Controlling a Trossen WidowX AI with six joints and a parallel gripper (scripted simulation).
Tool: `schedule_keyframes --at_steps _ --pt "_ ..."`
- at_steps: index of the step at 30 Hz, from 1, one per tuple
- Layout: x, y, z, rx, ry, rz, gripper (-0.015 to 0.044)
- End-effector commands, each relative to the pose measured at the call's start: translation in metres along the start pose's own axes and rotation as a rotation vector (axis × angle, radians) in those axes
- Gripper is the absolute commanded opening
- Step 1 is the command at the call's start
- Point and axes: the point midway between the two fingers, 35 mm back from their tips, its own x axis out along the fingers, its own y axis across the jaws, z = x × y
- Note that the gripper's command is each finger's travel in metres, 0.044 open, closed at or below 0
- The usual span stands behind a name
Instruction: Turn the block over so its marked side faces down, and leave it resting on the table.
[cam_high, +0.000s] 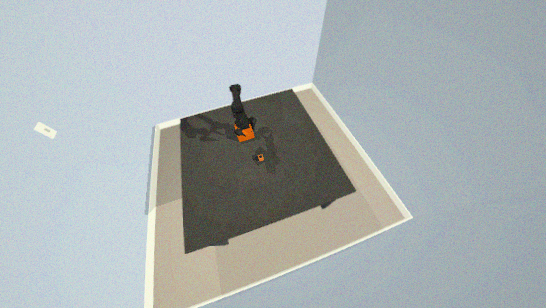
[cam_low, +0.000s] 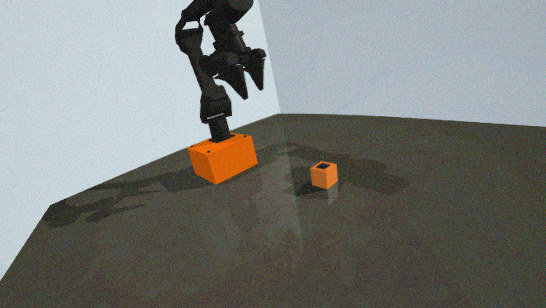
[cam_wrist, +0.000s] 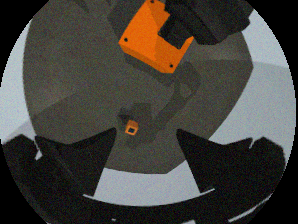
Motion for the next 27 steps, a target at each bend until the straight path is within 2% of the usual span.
schedule_keyframes --at_steps 1,3,14,25,27 --pt "0.000 0.000 -0.001 -0.018 -0.001 0.000 0.0426" --pt "0.003 0.004 -0.008 -0.159 -0.012 0.003 0.0440" --pt "0.044 0.026 -0.069 -1.348 -0.109 -0.032 0.0440" --pt "0.110 0.034 -0.123 -2.531 -0.189 -0.190 0.0440" --pt "0.119 0.034 -0.128 -2.671 -0.194 -0.219 0.0440"
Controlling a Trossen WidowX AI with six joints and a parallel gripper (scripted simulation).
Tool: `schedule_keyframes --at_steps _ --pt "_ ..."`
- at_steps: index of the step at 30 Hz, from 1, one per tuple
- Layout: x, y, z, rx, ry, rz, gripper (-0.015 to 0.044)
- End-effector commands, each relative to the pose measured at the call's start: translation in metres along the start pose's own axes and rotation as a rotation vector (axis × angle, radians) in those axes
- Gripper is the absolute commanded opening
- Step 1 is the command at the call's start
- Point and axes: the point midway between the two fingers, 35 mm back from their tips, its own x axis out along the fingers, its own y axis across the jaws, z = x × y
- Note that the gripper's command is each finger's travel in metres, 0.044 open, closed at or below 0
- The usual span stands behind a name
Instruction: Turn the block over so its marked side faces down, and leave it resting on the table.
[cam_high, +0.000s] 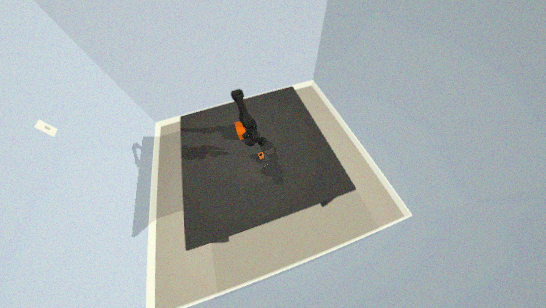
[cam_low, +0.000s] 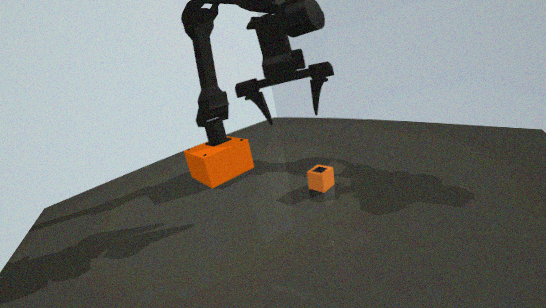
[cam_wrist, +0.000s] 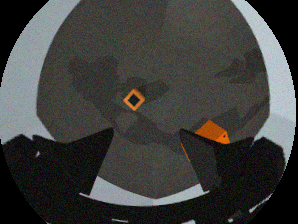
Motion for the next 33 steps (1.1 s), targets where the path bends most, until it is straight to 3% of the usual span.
schedule_keyframes --at_steps 1,15,19,33 --pt "0.043 0.042 0.017 -0.828 -0.013 -0.077 0.0440" --pt "0.043 0.039 0.020 -0.828 -0.014 -0.077 0.0440" --pt "0.075 0.037 0.021 -0.828 -0.013 -0.078 0.0440" --pt "0.101 0.034 0.023 -0.829 -0.013 -0.079 0.0440"
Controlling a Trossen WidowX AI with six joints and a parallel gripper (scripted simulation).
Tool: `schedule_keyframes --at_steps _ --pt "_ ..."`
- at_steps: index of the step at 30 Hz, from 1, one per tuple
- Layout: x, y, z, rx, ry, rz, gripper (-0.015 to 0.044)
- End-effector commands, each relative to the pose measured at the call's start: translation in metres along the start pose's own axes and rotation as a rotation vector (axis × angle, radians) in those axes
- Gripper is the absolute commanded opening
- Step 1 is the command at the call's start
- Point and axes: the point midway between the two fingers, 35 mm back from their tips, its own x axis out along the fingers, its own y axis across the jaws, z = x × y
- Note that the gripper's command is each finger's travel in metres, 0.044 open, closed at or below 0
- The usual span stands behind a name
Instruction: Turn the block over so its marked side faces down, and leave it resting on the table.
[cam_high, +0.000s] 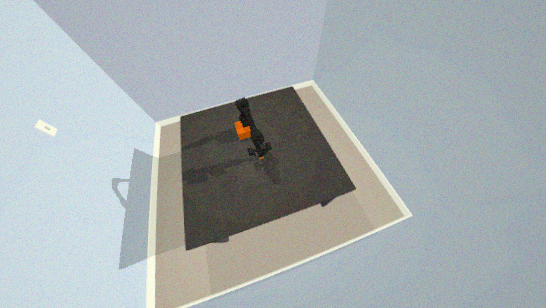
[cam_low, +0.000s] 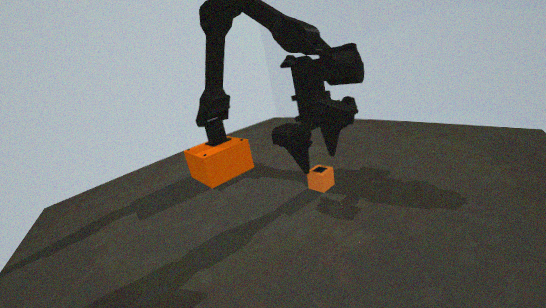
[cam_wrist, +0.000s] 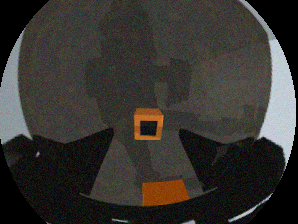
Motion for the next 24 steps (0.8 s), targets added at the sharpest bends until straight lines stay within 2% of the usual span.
schedule_keyframes --at_steps 1,17,24 --pt "0.006 -0.001 -0.001 -0.005 0.002 -0.007 0.0440" --pt "0.029 -0.001 -0.001 -0.005 0.002 -0.006 0.0440" --pt "0.029 -0.001 -0.001 -0.005 0.002 -0.006 0.0256"
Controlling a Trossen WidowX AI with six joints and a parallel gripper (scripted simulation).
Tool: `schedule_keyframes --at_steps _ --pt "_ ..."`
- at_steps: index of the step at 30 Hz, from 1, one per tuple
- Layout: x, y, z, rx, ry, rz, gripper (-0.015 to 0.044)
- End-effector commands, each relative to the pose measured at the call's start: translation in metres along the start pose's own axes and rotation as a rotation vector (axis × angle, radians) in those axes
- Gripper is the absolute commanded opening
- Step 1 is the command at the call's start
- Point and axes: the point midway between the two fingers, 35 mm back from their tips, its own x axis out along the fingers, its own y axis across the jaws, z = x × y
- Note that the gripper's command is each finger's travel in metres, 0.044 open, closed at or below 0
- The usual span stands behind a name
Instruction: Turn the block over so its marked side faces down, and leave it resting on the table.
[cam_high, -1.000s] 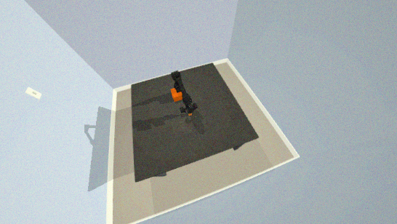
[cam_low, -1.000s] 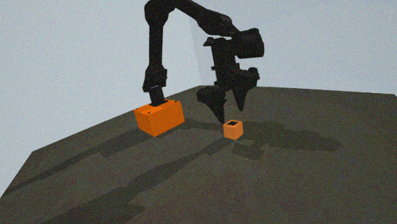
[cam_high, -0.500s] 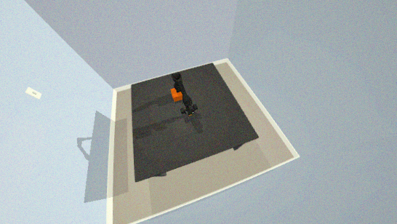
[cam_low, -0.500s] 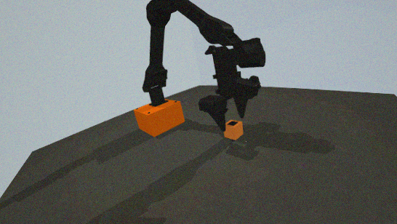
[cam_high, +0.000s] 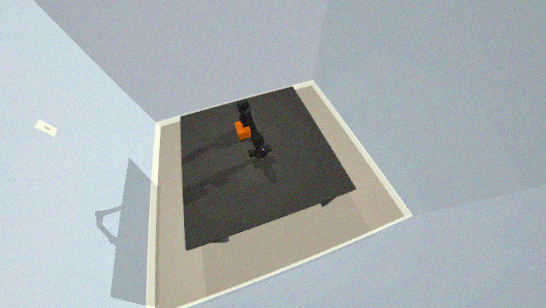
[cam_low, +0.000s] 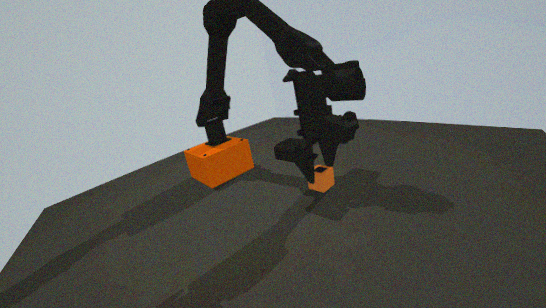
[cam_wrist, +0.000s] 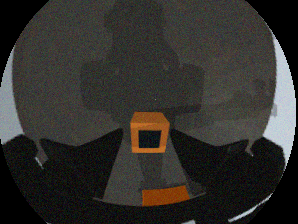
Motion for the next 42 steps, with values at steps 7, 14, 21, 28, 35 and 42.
schedule_keyframes --at_steps 7,14,21,28,35,42 --pt "0.000 -0.001 0.000 -0.005 -0.001 -0.005 0.0170" --pt "0.000 -0.001 0.000 -0.005 -0.001 -0.005 0.0124" --pt "-0.001 -0.001 0.000 -0.005 -0.001 -0.005 0.0057" --pt "-0.030 -0.001 0.000 -0.005 -0.001 -0.005 0.0000" --pt "-0.025 0.000 0.002 -0.008 -0.074 -0.006 0.0000" --pt "-0.021 0.000 0.002 -0.011 -0.188 -0.008 0.0000"
